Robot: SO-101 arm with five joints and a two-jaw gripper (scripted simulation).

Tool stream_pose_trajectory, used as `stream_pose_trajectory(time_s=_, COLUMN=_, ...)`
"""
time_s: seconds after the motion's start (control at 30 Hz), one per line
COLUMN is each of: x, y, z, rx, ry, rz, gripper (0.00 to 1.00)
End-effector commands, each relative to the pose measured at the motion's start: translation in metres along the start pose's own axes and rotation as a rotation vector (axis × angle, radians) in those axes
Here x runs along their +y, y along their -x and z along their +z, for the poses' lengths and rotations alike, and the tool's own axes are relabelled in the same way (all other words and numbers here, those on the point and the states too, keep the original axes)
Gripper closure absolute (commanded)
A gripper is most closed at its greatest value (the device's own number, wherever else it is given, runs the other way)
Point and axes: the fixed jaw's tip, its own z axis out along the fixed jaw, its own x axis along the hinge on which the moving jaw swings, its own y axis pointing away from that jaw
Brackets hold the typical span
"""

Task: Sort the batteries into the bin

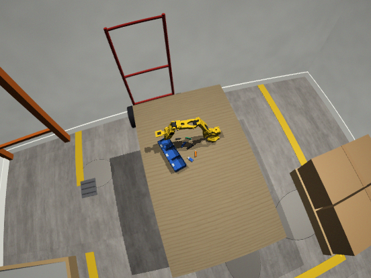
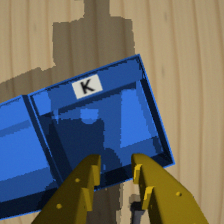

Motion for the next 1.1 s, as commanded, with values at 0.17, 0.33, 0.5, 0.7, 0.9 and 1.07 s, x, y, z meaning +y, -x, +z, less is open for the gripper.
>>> stream_pose_trajectory(time_s=0.17, x=-0.0023, y=0.0042, z=-0.0027, rx=-0.105, ry=-0.004, rz=0.017, gripper=0.93)
stream_pose_trajectory(time_s=0.33, x=-0.0023, y=0.0042, z=-0.0027, rx=-0.105, ry=-0.004, rz=0.017, gripper=0.93)
stream_pose_trajectory(time_s=0.5, x=-0.0023, y=0.0042, z=-0.0027, rx=-0.105, ry=-0.004, rz=0.017, gripper=0.93)
stream_pose_trajectory(time_s=0.7, x=-0.0023, y=0.0051, z=-0.0067, rx=-0.132, ry=-0.005, rz=0.017, gripper=0.93)
stream_pose_trajectory(time_s=0.9, x=-0.0023, y=0.0051, z=-0.0067, rx=-0.132, ry=-0.005, rz=0.017, gripper=0.93)
stream_pose_trajectory(time_s=1.07, x=-0.0023, y=0.0051, z=-0.0067, rx=-0.132, ry=-0.005, rz=0.017, gripper=0.93)
